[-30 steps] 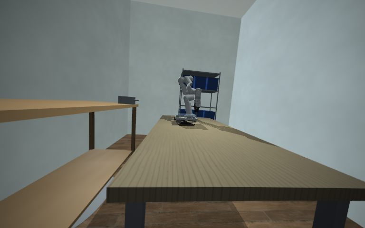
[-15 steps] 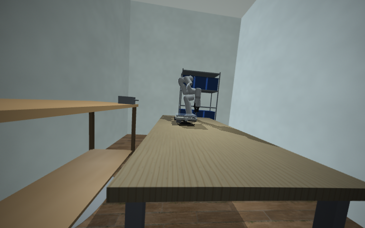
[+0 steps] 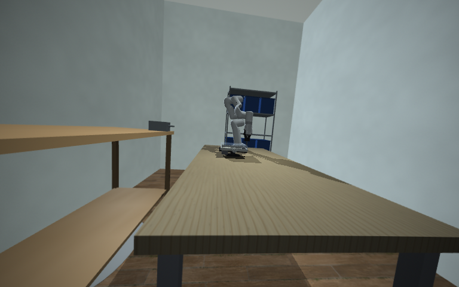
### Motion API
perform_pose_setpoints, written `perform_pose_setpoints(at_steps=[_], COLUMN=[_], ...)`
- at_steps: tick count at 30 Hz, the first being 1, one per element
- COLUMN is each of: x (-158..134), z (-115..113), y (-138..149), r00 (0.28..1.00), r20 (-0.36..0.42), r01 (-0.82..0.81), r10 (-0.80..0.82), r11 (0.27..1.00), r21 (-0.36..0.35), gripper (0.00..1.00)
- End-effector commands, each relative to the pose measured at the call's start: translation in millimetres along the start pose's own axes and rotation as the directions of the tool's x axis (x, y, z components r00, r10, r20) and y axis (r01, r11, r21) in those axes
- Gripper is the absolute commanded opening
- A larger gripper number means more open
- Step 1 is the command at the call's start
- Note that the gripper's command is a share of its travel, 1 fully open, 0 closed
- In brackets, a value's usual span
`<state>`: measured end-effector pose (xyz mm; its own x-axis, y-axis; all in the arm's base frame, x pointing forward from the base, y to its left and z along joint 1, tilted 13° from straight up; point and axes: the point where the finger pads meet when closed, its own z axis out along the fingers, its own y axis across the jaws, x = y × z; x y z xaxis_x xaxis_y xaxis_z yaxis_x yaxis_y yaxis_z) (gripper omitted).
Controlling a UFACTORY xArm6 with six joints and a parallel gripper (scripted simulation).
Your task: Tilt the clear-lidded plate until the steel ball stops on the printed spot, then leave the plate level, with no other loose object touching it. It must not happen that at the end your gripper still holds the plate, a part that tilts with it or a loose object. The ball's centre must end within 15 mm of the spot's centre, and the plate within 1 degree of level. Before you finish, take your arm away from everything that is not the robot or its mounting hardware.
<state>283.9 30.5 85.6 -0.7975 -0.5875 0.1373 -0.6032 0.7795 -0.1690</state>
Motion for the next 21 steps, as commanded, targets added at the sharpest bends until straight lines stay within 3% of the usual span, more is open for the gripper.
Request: perform_pose_setpoints(at_steps=[1,21], x=[-0.1,0.0], z=[0.1,-5.9], y=[-0.2,-2.8], r00=[1.0,1.0], r20=[0.0,0.0], r01=[0.0,0.0], r10=[0.0,0.0], r11=[1.0,1.0], r21=[0.0,0.0], gripper=[0.0,0.0])
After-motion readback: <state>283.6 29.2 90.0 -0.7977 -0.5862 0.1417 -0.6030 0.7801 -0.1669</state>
